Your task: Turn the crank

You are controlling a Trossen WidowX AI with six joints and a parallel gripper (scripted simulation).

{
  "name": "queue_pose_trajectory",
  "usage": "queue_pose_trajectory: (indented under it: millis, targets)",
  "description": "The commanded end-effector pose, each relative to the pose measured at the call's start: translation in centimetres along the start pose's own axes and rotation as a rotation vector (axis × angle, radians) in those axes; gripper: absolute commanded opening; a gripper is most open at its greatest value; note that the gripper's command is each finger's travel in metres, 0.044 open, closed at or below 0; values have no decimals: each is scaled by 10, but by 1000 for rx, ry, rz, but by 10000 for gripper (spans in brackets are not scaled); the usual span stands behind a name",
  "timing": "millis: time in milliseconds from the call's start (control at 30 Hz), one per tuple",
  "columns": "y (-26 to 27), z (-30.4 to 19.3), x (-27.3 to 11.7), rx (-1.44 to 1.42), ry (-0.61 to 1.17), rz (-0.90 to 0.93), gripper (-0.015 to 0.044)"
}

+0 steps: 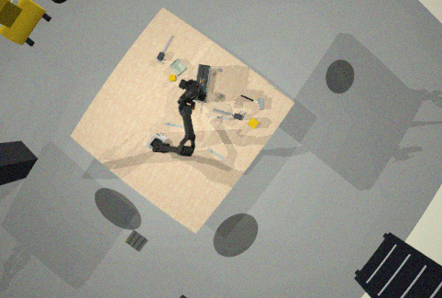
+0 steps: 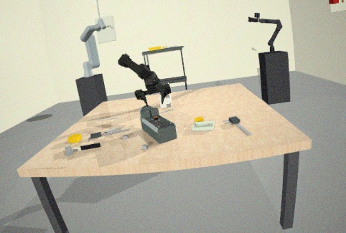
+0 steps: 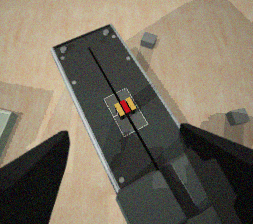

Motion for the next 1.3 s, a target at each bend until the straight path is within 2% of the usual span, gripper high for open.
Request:
queue_pose_trajectory:
  millis: [0,567,1233,1267]
  targets:
    - [0,0,0,0,0,-1,440]
    - [0,0,0,0,0,-1,0]
    - [0,0,0,0,0,0,0]
    - [0,0,0,0,0,0,26]
Point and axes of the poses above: the point midway between the two fingers, 35 mm back from their tips, its own x axis out along the fingers, its own y axis across the jaws, z = x × y, the point moved 5 cm from there along -x, back along the fingers, and after that the axes turned 3 degrees about x, right-handed, at the moved point
